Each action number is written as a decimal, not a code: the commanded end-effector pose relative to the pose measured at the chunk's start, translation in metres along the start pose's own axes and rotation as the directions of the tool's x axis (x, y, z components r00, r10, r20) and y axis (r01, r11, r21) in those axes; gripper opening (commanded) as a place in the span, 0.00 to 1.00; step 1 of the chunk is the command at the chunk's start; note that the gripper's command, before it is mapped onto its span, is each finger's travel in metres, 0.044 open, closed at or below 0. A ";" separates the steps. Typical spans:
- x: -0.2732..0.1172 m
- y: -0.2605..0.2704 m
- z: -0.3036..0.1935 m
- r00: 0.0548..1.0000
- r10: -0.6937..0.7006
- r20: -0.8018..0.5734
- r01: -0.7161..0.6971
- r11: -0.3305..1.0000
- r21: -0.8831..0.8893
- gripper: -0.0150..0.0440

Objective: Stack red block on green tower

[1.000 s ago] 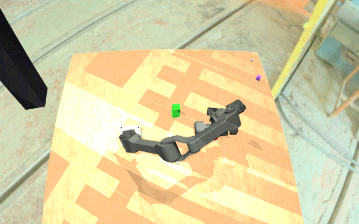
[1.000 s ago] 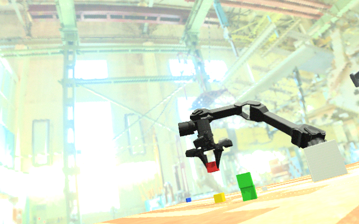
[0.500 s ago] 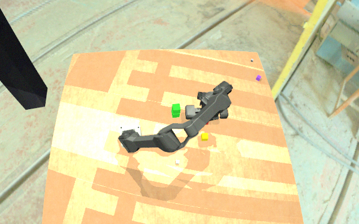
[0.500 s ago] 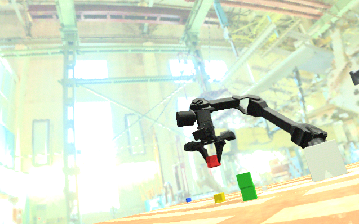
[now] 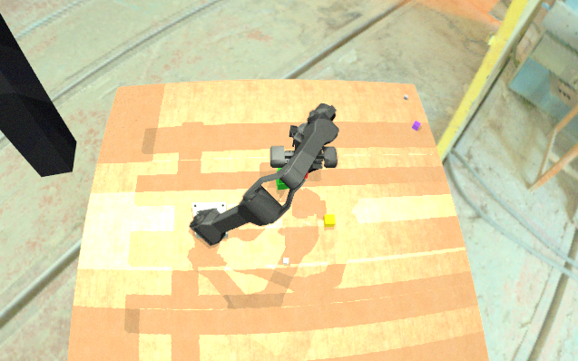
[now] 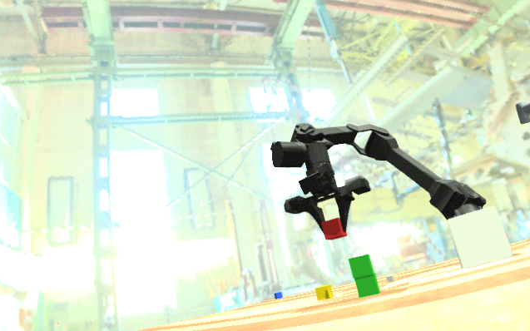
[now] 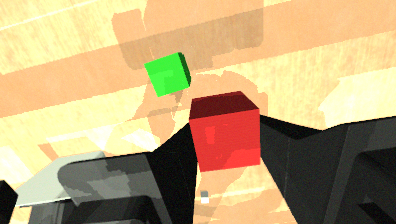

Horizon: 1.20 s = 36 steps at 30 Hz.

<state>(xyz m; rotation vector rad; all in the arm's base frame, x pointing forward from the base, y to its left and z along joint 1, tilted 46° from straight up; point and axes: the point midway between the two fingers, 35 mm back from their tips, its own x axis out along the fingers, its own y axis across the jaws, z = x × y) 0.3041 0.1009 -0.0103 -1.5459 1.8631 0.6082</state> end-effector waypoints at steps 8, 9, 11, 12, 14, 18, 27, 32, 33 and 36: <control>0.006 0.046 0.033 1.000 0.006 -0.011 -0.006 1.000 -0.012 0.25; 0.006 0.046 0.033 1.000 0.006 -0.011 -0.006 1.000 -0.012 0.25; 0.009 0.046 0.033 1.000 0.006 -0.011 -0.006 1.000 -0.012 0.25; 0.013 0.046 0.033 1.000 0.006 -0.012 -0.006 1.000 -0.012 0.25; 0.019 0.046 0.032 1.000 0.005 -0.012 -0.006 1.000 -0.012 0.25; 0.024 0.045 0.032 1.000 0.005 -0.012 -0.005 1.000 -0.012 0.25; 0.050 0.045 0.032 1.000 0.005 -0.013 -0.005 1.000 -0.012 0.25; 0.050 0.045 0.032 1.000 0.005 -0.013 -0.005 1.000 -0.012 0.25; 0.050 0.045 0.032 1.000 0.005 -0.013 -0.005 1.000 -0.012 0.25; 0.050 0.045 0.032 1.000 0.005 -0.013 -0.005 1.000 -0.012 0.25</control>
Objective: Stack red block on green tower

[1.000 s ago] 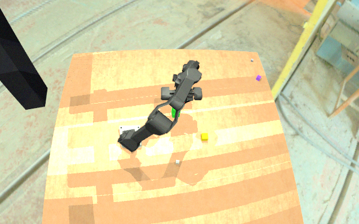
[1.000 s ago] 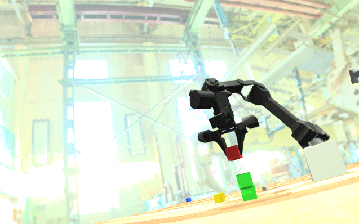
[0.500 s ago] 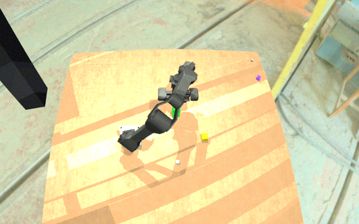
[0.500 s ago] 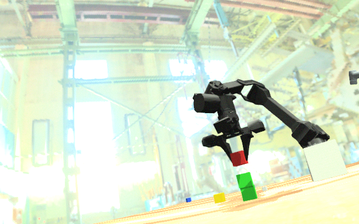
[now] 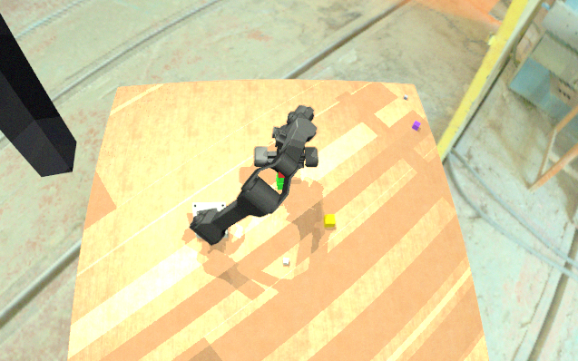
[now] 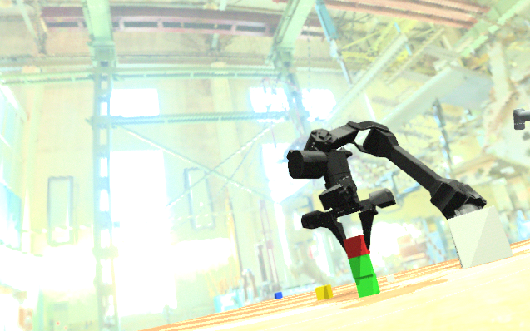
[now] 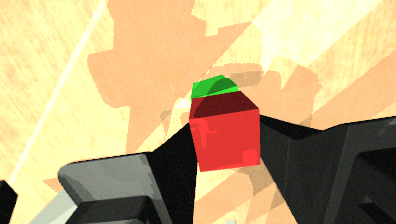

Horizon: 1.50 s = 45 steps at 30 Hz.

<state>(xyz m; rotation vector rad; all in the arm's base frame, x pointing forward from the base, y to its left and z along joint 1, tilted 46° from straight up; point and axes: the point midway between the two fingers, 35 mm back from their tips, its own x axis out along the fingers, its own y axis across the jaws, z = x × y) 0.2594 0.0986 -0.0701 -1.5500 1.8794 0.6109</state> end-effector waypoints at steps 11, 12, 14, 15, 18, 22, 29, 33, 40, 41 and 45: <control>0.001 0.000 0.000 1.000 -0.004 -0.001 0.004 1.000 -0.005 0.25; 0.001 0.000 0.000 1.000 -0.004 -0.001 0.004 1.000 -0.005 0.25; 0.001 0.000 0.000 1.000 -0.004 -0.001 0.004 1.000 -0.005 0.25; 0.001 0.000 0.000 1.000 -0.004 -0.001 0.004 1.000 -0.005 0.25; -0.001 -0.001 0.000 1.000 -0.004 -0.001 0.004 1.000 -0.005 0.25; 0.000 0.000 0.000 1.000 0.000 0.000 0.000 1.000 -0.001 0.39; 0.000 0.000 0.000 1.000 0.000 0.000 0.000 1.000 -0.001 0.70; 0.000 0.000 0.000 1.000 0.000 0.000 0.000 1.000 -0.001 0.88; 0.000 0.000 0.000 1.000 0.000 0.000 0.000 1.000 -0.001 1.00; 0.000 0.000 0.000 1.000 0.000 0.000 0.000 1.000 -0.001 1.00; 0.000 0.000 0.000 1.000 0.000 0.000 0.000 1.000 -0.001 1.00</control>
